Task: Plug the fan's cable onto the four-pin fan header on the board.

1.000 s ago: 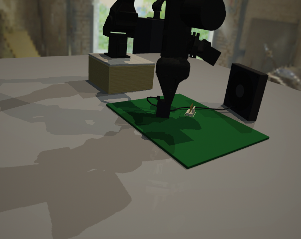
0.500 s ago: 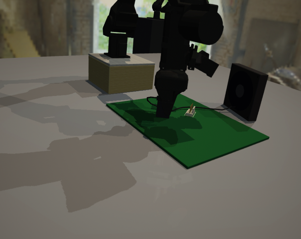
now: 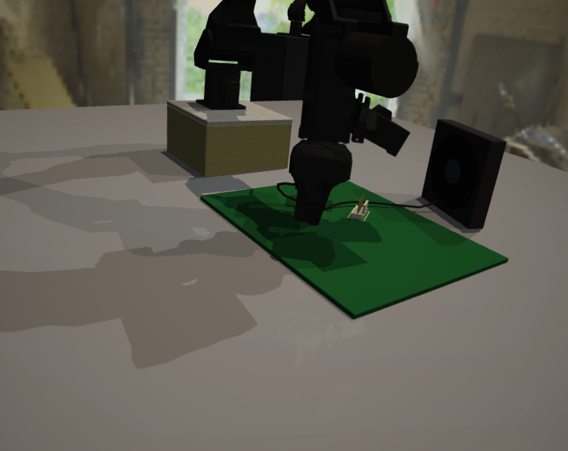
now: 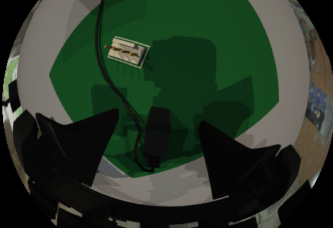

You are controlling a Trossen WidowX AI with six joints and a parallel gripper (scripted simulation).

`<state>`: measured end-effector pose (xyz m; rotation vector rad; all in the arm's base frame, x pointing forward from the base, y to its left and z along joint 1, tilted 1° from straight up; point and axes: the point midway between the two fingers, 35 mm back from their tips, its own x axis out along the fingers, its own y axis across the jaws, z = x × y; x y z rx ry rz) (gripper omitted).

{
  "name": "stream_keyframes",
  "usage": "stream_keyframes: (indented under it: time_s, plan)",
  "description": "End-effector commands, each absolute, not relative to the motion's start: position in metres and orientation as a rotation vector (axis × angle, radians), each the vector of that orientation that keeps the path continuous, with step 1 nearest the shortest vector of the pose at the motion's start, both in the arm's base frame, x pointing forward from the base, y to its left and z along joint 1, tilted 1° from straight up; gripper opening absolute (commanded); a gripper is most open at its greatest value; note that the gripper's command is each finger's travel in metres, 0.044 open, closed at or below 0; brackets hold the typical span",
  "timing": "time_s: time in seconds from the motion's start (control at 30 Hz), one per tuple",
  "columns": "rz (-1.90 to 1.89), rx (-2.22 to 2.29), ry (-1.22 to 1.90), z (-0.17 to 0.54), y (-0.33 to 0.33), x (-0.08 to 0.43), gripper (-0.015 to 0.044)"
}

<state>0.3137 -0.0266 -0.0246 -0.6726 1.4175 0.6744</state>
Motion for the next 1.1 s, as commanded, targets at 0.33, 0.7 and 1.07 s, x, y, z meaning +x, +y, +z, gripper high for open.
stream_keyframes:
  time_s: [0.33,0.7,1.07]
  plan:
    - [0.674,-0.673,1.417,-0.024,-0.027,0.314,0.0046]
    - [0.670,-0.671,1.425,0.026,-0.027,0.312,0.0000]
    - [0.525,-0.521,1.467,0.025,-0.020,0.314,0.0000]
